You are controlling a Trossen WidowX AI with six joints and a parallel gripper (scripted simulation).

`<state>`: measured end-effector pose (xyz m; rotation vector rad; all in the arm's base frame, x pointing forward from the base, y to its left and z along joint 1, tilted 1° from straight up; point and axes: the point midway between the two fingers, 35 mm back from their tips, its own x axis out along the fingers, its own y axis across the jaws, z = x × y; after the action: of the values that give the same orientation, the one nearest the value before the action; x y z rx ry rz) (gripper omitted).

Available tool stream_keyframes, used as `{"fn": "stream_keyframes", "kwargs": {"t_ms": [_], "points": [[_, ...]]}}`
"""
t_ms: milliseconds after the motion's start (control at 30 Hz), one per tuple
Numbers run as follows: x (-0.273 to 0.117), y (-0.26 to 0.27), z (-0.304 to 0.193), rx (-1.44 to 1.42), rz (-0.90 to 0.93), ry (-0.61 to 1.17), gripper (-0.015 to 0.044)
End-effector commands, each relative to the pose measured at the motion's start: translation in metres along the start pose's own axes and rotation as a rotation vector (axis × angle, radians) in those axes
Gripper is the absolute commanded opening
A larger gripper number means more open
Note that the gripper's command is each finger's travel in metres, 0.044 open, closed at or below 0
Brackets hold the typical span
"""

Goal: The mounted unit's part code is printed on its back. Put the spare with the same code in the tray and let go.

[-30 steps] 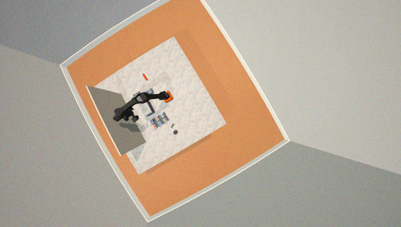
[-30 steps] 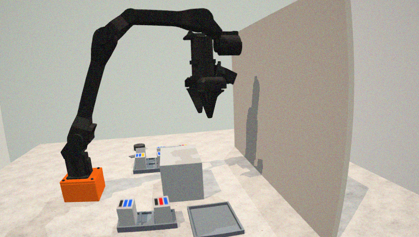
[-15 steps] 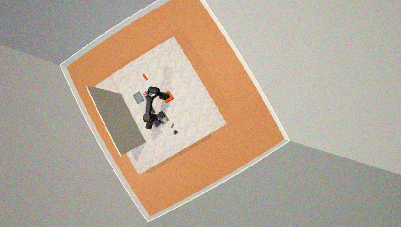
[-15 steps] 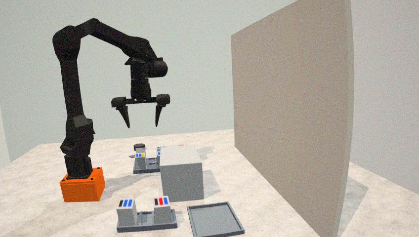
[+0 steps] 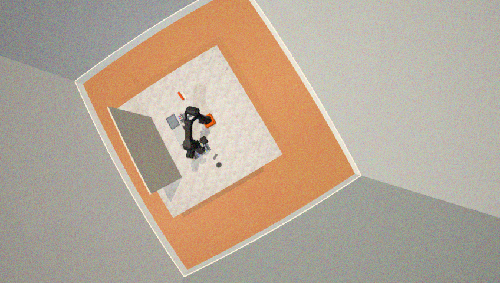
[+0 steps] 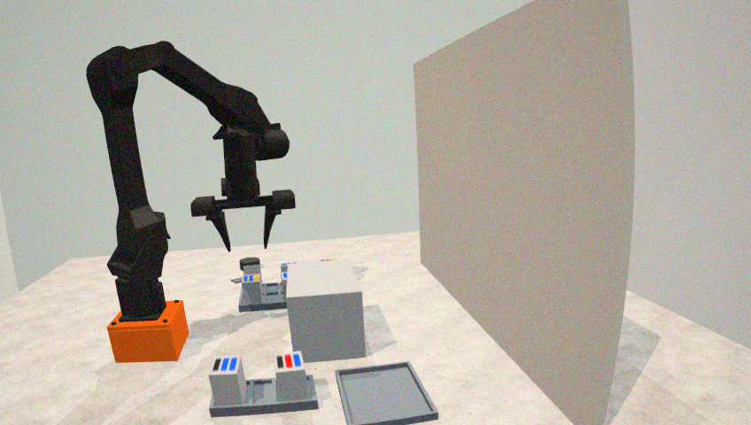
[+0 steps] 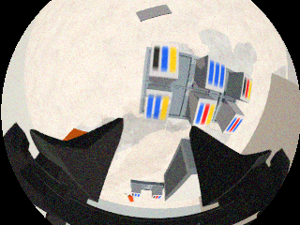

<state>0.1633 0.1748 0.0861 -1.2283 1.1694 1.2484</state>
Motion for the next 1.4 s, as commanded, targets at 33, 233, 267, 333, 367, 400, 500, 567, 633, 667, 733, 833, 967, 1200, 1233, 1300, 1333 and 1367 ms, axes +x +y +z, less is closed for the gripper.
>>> {"fn": "stream_keyframes", "kwargs": {"t_ms": [33, 233, 267, 333, 367, 400, 500, 567, 633, 667, 733, 833, 967, 1200, 1233, 1300, 1333, 1367], "points": [[0.009, 0.002, -0.004, -0.004, -0.002, -0.003, 0.0300], [0.012, 0.001, -0.003, -0.004, -0.002, -0.003, 0.0300], [0.013, 0.001, -0.003, -0.004, -0.002, -0.003, 0.0300], [0.016, 0.001, -0.003, -0.004, -0.002, -0.003, 0.0300], [0.018, 0.001, -0.003, -0.004, -0.002, -0.003, 0.0300], [0.019, 0.001, -0.002, -0.004, -0.002, -0.003, 0.0300], [0.024, 0.000, -0.002, -0.004, -0.002, -0.003, 0.0300], [0.028, 0.000, -0.002, -0.004, -0.002, -0.003, 0.0300], [0.031, 0.000, -0.002, -0.004, -0.002, -0.003, 0.0300], [0.033, 0.000, -0.001, -0.004, -0.002, -0.003, 0.0300], [0.036, -0.001, -0.001, -0.004, -0.002, -0.003, 0.0300], [0.041, -0.001, -0.001, -0.004, -0.002, -0.003, 0.0300], [0.047, -0.001, -0.001, -0.004, -0.002, -0.003, 0.0300], [0.059, -0.001, -0.001, -0.004, -0.002, -0.003, 0.0300], [0.061, -0.001, -0.001, -0.004, -0.002, -0.003, 0.0300], [0.064, -0.001, -0.001, -0.004, -0.002, -0.003, 0.0300], [0.066, -0.001, -0.001, -0.004, -0.002, -0.003, 0.0300], [0.067, -0.001, -0.002, -0.004, -0.002, -0.003, 0.0300]]}}
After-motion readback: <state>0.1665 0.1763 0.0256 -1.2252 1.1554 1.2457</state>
